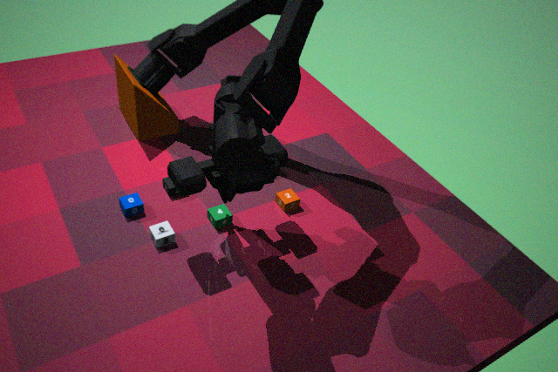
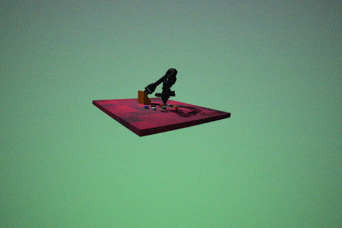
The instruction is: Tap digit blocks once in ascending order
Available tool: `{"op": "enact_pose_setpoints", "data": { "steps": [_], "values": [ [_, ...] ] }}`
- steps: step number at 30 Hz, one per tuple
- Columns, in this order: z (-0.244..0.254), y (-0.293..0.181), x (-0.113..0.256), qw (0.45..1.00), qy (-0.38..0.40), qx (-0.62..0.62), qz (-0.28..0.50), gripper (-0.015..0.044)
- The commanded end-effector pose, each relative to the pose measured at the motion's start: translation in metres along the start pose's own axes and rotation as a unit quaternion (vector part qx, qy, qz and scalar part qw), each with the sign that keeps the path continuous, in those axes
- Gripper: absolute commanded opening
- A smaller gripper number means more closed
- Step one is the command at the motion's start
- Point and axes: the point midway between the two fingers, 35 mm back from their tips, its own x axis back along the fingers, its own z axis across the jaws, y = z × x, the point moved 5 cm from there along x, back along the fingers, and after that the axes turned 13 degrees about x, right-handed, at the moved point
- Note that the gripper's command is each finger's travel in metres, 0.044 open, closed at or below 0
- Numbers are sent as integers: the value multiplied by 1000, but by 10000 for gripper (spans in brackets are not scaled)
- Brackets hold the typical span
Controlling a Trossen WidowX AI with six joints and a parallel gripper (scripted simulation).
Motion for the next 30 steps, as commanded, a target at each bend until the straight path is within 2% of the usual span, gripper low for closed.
{"op": "enact_pose_setpoints", "data": {
  "steps": [1, 23, 26, 30],
  "values": [
    [-4, 1, 3, 1000, -3, -3, -14, 20],
    [-3, 2, -27, 1000, -2, -3, -14, 20],
    [-3, 2, -27, 1000, -2, -3, -14, 20],
    [-4, 1, 1, 1000, -3, -3, -14, 20]
  ]
}}
